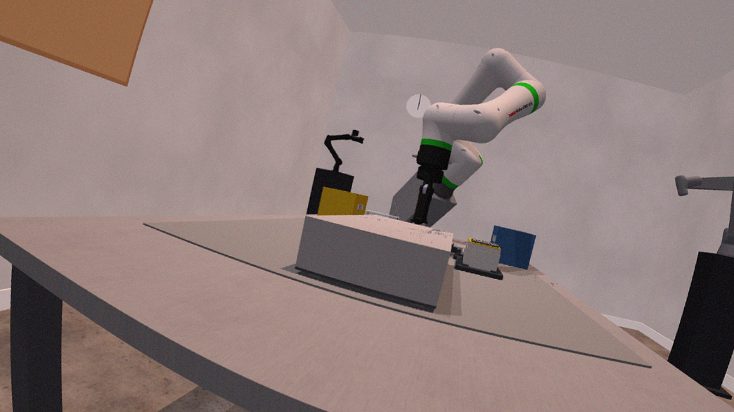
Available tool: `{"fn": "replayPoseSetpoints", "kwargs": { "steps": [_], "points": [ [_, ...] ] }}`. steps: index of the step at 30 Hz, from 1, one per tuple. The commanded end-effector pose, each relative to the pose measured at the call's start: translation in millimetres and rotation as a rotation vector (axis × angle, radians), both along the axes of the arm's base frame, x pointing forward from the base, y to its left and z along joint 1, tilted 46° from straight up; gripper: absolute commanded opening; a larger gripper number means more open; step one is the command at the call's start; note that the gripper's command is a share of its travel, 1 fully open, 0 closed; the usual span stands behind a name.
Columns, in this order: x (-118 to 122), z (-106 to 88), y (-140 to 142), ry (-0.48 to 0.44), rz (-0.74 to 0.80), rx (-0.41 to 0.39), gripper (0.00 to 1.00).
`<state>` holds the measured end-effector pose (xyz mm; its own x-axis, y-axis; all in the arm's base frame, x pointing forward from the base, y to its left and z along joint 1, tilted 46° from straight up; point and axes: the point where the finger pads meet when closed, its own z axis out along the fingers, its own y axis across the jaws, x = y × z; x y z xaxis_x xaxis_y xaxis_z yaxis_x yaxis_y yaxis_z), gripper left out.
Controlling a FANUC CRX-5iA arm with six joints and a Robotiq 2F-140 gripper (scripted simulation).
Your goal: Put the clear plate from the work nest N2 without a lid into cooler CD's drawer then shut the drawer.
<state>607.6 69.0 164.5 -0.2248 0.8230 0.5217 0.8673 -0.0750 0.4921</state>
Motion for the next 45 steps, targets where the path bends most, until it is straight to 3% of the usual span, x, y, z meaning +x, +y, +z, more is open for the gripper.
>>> {"fn": "replayPoseSetpoints", "kwargs": {
  "steps": [1,34,35,45],
  "points": [
    [0,-0.5,0,0.001,0.0,0.0,0.0],
    [0,-0.5,0,0.001,0.0,0.0,0.0],
    [0,-0.5,0,0.001,0.0,0.0,0.66],
    [-11,-6.3,1,0.001,0.0,0.0,0.66]
  ]
}}
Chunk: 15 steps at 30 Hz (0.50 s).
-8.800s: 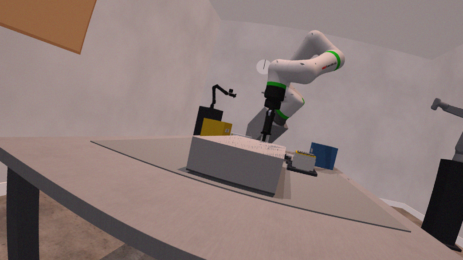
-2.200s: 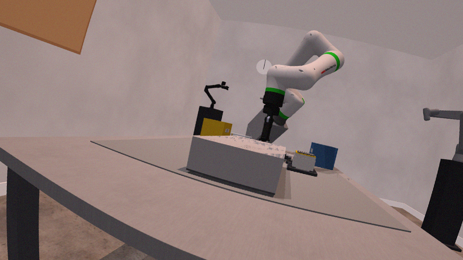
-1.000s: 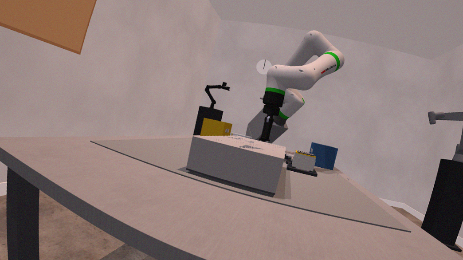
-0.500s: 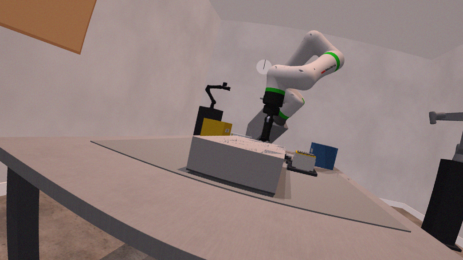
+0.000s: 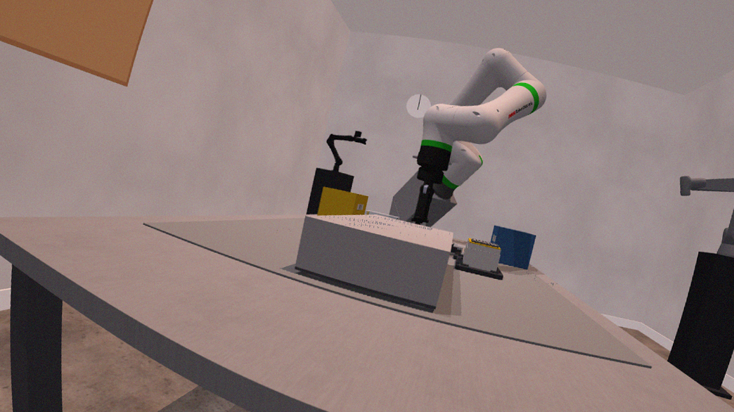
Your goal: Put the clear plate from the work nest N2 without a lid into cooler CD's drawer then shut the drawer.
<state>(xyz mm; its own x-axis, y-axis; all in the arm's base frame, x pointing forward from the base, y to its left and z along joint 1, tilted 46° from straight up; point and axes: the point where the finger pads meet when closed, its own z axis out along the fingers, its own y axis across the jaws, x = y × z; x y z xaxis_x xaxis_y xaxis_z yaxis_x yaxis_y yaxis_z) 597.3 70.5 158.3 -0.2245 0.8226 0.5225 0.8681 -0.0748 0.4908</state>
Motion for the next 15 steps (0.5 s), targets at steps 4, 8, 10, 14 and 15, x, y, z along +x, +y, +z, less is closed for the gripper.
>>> {"fn": "replayPoseSetpoints", "kwargs": {
  "steps": [4,8,10,14,15],
  "points": [
    [-0.5,-0.1,-0.2,0.0,0.0,0.0,0.66],
    [-0.5,-0.1,-0.2,0.0,0.0,0.0,0.66],
    [-0.5,-0.1,-0.2,0.0,0.0,0.0,0.66],
    [-0.5,-0.1,-0.2,0.0,0.0,0.0,0.66],
    [-0.5,-0.1,-0.2,0.0,0.0,0.0,0.66]
  ]
}}
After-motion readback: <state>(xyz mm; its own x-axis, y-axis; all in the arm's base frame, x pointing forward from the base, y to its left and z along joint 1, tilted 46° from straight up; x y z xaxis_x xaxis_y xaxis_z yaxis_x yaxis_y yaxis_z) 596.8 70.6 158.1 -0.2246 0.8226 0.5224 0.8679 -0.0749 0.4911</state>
